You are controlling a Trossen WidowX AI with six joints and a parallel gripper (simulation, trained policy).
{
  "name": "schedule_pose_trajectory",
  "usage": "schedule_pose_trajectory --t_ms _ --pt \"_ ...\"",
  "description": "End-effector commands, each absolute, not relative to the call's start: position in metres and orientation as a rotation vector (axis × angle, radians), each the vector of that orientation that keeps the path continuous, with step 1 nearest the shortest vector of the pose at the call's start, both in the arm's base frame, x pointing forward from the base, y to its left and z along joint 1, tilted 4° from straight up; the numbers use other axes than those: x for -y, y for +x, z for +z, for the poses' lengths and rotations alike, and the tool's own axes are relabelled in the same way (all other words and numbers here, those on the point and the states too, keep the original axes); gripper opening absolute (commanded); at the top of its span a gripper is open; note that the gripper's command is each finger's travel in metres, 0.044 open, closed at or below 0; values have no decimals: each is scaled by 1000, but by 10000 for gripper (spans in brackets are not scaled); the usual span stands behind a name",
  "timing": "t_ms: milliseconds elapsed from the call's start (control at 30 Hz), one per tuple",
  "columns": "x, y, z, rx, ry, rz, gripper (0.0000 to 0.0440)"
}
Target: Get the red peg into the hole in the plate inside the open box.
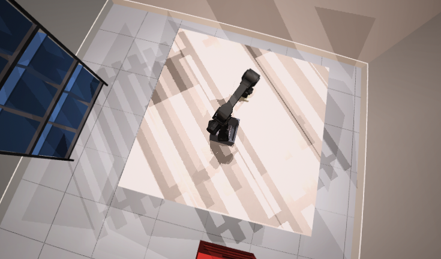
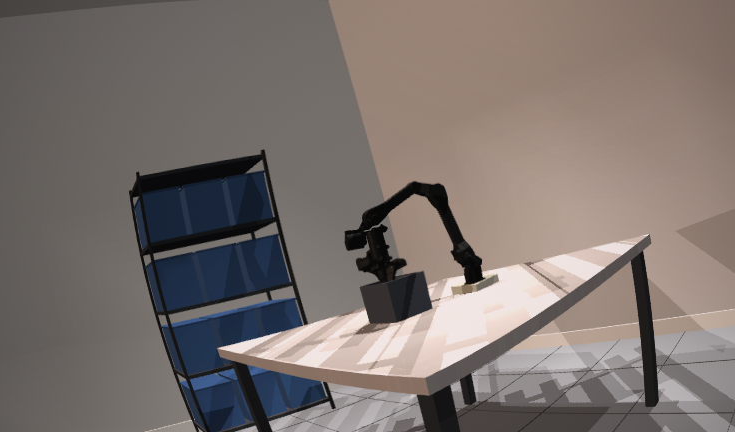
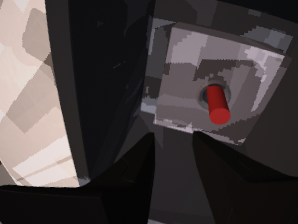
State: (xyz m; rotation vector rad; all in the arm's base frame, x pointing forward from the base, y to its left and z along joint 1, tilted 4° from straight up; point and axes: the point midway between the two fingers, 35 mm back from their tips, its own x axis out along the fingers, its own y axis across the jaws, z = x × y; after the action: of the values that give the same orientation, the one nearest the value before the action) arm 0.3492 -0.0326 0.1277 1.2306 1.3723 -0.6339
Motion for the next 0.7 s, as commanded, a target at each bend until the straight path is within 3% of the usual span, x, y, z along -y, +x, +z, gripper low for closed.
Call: schedule_pose_trajectory --t_ms 0,667 --pt "33 353 135 -1371 1253 -593 117" --pt "39 376 148 -1374 1326 -414 118"
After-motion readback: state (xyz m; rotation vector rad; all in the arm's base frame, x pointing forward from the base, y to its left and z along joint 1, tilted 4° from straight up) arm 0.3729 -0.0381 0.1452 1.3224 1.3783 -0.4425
